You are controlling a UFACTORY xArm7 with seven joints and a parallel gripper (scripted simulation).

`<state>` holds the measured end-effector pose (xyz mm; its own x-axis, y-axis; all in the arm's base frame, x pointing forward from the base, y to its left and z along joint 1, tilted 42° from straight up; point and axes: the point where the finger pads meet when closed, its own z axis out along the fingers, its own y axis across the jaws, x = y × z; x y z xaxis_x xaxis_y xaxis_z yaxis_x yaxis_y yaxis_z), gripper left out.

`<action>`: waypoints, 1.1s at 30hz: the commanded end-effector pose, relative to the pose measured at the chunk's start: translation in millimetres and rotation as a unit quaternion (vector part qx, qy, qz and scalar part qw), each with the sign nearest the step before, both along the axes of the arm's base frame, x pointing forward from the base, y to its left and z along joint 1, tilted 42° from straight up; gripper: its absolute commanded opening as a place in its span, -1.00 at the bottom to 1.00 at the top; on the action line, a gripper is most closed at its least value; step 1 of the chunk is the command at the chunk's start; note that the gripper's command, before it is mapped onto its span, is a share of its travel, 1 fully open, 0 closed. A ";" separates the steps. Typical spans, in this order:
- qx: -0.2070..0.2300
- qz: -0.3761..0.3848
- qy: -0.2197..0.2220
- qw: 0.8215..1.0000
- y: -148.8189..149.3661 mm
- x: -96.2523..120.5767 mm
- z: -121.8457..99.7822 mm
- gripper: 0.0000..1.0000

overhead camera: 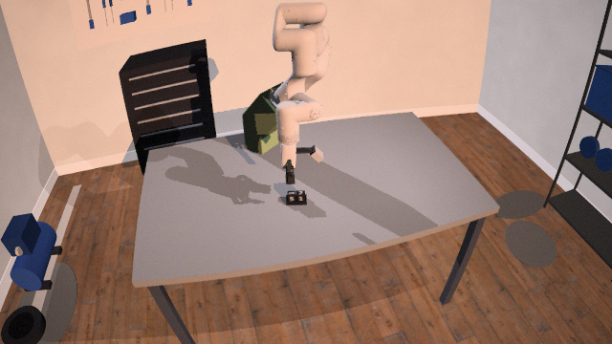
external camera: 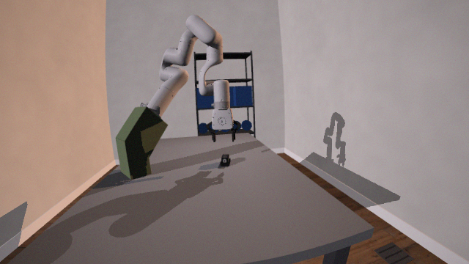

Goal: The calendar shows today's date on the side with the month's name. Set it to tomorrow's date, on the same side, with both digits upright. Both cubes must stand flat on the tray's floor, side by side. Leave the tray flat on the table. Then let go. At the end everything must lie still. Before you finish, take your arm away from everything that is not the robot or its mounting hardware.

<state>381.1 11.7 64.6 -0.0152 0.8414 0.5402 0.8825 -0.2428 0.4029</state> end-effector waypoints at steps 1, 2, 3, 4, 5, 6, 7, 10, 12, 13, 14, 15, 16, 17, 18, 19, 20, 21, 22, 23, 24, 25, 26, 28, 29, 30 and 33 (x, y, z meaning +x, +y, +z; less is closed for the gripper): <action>0.000 -0.001 0.000 1.000 -0.8 0.5 0.3 1.00; 0.000 -0.001 0.000 1.000 -0.8 0.5 0.3 1.00; 0.000 -0.001 0.000 1.000 -0.8 0.5 0.3 1.00; 0.000 -0.001 0.000 1.000 -0.8 0.5 0.3 1.00; 0.000 -0.001 0.000 1.000 -0.8 0.5 0.3 1.00; 0.000 -0.001 0.000 1.000 -0.8 0.5 0.3 1.00; 0.000 -0.001 0.000 1.000 -0.9 0.5 0.3 1.00; 0.000 -0.001 -0.001 1.000 -1.4 0.0 1.2 1.00; 0.000 -0.001 -0.001 1.000 -2.5 -1.0 2.9 1.00; 0.000 -0.001 0.000 1.000 -3.2 -1.9 4.0 1.00; 0.000 -0.001 -0.001 1.000 -4.2 -2.7 5.6 1.00; 0.000 -0.001 -0.001 1.000 -4.2 -2.7 5.6 1.00; 0.000 -0.001 -0.001 1.000 -4.2 -2.7 5.6 1.00; 0.000 -0.001 -0.001 1.000 -5.3 -3.9 7.2 1.00; 0.000 -0.001 -0.001 1.000 -6.5 -5.0 9.1 1.00; 0.000 -0.001 0.000 1.000 -7.9 -6.4 11.1 1.00; 0.000 -0.001 -0.001 1.000 -9.3 -7.7 13.4 1.00; 0.000 -0.001 -0.001 1.000 -10.8 -9.3 15.7 1.00; 0.000 -0.001 -0.001 1.000 -12.4 -10.8 18.1 1.00; 0.000 -0.001 -0.001 1.000 -14.0 -12.4 20.6 1.00; 0.000 -0.001 -0.001 1.000 -15.7 -14.0 23.1 1.00; 0.000 -0.001 0.000 1.000 -17.3 -15.7 25.6 1.00; 0.000 -0.001 -0.001 1.000 -19.0 -17.3 28.3 1.00; 0.000 -0.001 0.000 1.000 -22.3 -20.6 33.3 1.00; 0.000 -0.001 -0.001 1.000 -23.9 -22.1 35.8 1.00; 0.000 -0.001 -0.001 1.000 -25.5 -23.7 38.2 1.00; 0.000 -0.001 0.000 1.000 -27.0 -25.2 40.5 1.00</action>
<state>364.3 -9.4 91.1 -0.0172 0.8405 0.5415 0.8731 -0.2513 0.4178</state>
